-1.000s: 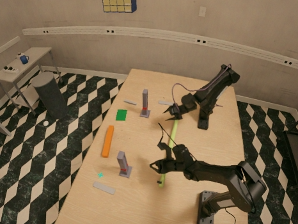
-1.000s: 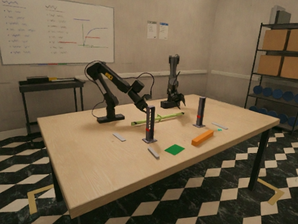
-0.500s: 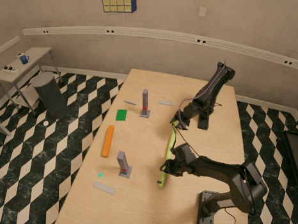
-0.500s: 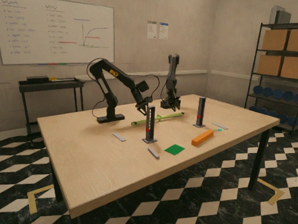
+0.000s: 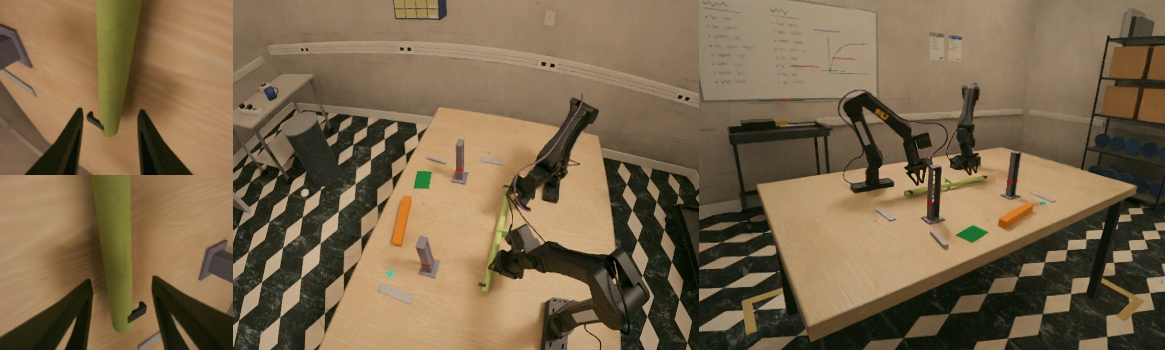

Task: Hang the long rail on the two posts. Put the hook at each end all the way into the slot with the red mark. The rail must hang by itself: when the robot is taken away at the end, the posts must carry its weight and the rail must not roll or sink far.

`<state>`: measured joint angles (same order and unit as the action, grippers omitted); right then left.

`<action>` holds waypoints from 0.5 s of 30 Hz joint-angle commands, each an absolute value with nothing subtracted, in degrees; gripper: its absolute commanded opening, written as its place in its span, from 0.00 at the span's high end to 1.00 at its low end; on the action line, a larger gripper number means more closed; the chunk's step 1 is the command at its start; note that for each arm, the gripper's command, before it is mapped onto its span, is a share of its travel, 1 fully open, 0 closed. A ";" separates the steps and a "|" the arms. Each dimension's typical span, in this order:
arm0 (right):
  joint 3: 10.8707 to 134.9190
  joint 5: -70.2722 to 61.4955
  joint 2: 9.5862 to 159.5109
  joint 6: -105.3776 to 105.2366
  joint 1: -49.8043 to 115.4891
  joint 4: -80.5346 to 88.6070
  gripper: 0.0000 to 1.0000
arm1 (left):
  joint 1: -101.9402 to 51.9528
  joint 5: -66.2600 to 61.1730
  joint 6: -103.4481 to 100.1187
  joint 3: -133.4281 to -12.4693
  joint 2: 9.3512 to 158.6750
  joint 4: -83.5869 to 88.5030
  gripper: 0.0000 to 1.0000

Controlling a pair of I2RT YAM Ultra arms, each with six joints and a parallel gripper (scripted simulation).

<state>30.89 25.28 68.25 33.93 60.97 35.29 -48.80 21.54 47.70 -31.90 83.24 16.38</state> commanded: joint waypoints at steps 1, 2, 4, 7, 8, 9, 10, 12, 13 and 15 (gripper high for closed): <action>29.51 25.56 68.82 34.56 60.33 34.46 0.52 | -48.22 20.72 48.32 -33.60 85.18 14.94 0.52; 29.19 25.50 68.86 34.75 60.14 34.01 0.52 | -48.13 20.69 48.41 -33.63 85.61 14.51 0.52; 28.54 25.39 68.98 35.17 59.74 33.07 0.52 | -47.95 20.62 48.59 -33.70 86.45 13.67 0.52; 28.19 25.25 69.13 35.47 59.46 32.43 0.52 | -47.82 20.58 48.60 -33.70 86.87 13.20 0.52; 27.96 25.02 69.30 35.69 59.26 31.94 0.52 | -47.69 20.53 48.84 -33.02 87.27 12.74 0.52; 27.76 24.79 69.53 35.90 59.06 31.43 0.52 | -47.56 20.48 48.96 -32.96 87.61 12.30 0.52; 27.58 24.67 69.78 36.12 58.85 30.90 0.52 | -47.43 20.43 49.09 -32.91 87.96 11.85 0.52; 27.24 24.56 70.32 36.55 58.44 29.84 0.52 | -47.17 20.33 49.35 -32.81 88.67 10.95 0.52; 27.07 24.50 70.60 36.77 58.23 29.30 0.52 | -47.04 20.28 49.48 -32.77 89.03 10.50 0.52; 26.74 24.38 71.19 37.20 57.82 28.21 0.52 | -46.78 20.18 49.74 -32.69 89.77 9.59 0.52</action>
<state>27.64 24.99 70.26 36.27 58.83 31.09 -47.51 20.97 49.08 -32.18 88.40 11.66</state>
